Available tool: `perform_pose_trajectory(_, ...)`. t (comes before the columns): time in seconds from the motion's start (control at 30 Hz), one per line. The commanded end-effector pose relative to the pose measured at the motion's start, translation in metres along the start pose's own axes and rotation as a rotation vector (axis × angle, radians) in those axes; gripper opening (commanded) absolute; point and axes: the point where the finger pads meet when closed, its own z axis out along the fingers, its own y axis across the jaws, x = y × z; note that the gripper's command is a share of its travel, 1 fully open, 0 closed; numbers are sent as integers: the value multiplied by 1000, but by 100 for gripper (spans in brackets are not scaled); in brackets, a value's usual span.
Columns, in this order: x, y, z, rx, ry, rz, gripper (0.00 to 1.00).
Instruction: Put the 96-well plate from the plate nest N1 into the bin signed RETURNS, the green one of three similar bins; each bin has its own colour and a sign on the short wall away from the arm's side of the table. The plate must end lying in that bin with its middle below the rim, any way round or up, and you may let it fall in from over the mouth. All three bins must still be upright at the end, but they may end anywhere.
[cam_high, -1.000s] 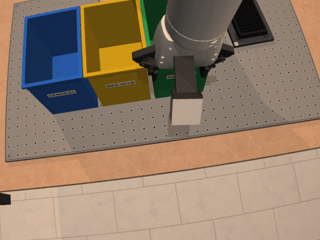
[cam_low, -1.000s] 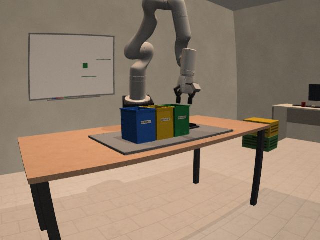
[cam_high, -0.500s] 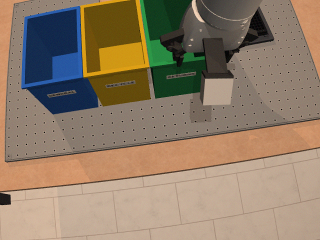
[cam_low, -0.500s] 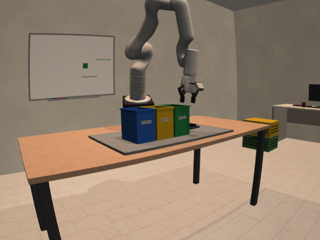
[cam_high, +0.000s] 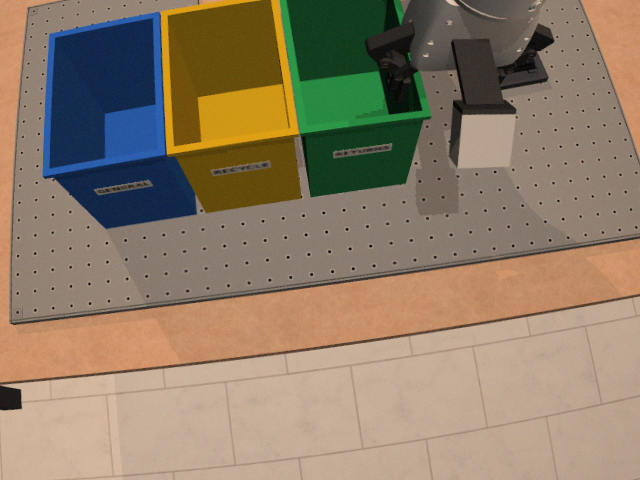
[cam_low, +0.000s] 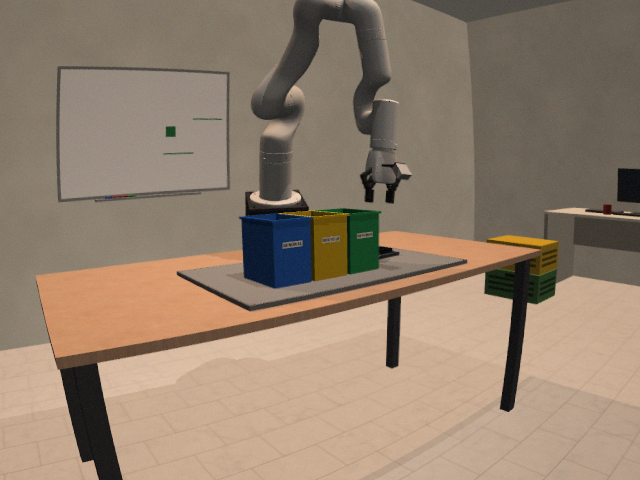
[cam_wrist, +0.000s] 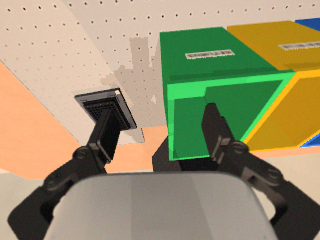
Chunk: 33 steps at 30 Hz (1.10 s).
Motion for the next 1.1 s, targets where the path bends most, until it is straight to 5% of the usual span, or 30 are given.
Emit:
perform_pose_trajectory(0.0, -8, -13, -3, 1, 8, -1, 100)
perform_pose_trajectory(1.07, -81, -89, -18, 31, 30, -38, 100)
